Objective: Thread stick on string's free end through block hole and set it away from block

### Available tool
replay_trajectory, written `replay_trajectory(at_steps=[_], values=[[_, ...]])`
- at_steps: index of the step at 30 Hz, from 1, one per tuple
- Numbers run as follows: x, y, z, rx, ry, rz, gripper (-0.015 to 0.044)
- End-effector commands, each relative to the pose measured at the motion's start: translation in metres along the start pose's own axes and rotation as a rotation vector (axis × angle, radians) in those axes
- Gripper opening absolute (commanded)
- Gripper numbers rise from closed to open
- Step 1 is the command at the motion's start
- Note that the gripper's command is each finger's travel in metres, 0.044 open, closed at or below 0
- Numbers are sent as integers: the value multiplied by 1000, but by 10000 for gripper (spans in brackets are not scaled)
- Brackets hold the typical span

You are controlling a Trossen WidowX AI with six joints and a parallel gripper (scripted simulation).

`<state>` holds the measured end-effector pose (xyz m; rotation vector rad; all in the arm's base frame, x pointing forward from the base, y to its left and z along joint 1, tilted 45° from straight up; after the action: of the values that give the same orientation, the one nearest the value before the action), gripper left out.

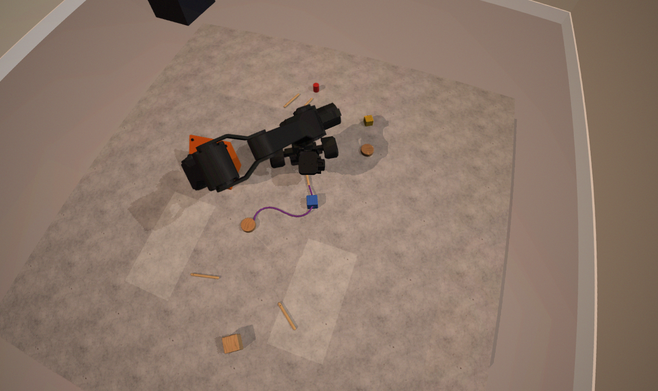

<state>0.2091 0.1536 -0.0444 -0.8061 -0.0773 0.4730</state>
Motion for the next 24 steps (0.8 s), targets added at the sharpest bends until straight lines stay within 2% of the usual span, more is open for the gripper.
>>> replay_trajectory(at_steps=[1, 9, 16, 17, 21, 24], values=[[-1, 2, -2, 8, 2, -1, 0], [-1, 2, -2, 8, 2, -1, 0], [0, 0, 2, -1, -2, 0, 184], [1, 1, 9, 1, -3, 0, 210], [3, -1, 70, 4, -12, -6, 210], [3, -1, 81, 4, -13, -7, 210]])
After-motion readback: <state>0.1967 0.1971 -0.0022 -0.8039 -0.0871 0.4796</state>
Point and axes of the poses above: the point midway between the two fingers, 35 mm back from their tips, its own z axis back along the fingers, its own x axis across the jaws, y = z × x, the point moved 6 cm from there along z, back along the fingers, and after that the axes turned 13 degrees about -z, right-handed, at the moved point
